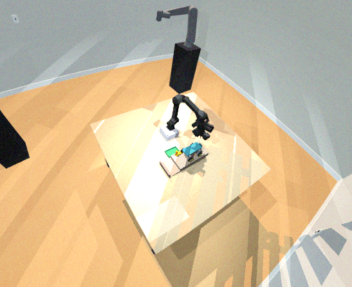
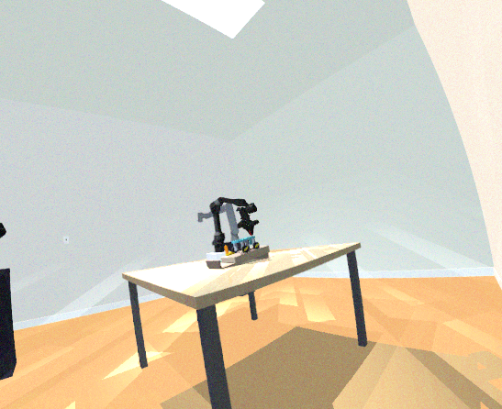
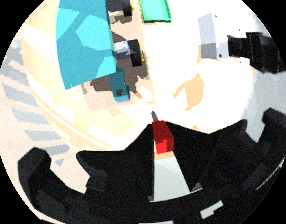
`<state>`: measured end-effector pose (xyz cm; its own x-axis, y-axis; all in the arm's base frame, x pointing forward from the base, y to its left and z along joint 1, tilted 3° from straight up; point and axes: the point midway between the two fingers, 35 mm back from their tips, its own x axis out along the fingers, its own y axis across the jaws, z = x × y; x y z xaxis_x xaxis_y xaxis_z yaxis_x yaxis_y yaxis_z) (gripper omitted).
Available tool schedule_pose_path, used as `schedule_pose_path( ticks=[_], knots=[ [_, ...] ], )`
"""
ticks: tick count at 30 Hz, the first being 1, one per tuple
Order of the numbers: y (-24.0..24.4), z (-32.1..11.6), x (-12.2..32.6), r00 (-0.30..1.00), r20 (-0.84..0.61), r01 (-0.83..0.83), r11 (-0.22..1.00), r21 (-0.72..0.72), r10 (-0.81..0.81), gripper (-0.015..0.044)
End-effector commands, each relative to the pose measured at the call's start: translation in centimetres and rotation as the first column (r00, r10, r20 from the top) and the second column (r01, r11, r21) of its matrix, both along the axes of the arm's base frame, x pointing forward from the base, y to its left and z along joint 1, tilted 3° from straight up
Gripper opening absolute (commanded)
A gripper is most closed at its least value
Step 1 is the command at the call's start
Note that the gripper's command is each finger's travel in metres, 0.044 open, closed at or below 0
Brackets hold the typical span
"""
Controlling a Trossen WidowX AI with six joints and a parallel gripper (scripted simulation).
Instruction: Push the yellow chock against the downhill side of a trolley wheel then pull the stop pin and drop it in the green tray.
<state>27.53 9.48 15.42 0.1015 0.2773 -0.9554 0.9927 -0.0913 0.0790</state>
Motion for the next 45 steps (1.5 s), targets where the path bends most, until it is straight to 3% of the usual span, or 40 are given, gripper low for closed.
schedule_pose_path(
  ticks=[1,14,45],
  knots=[
    [0.1,-0.1,-1.4,1.0,0.004,0.006,1.0,-0.001,-0.006,0.0],
    [-0.2,-0.4,-3.6,1.0,0.002,0.006,1.0,-0.001,-0.006,0.0],
    [-11.3,-1.9,-4.0,1.0,0.001,0.006,1.0,-0.014,-0.006,0.0]
  ],
)
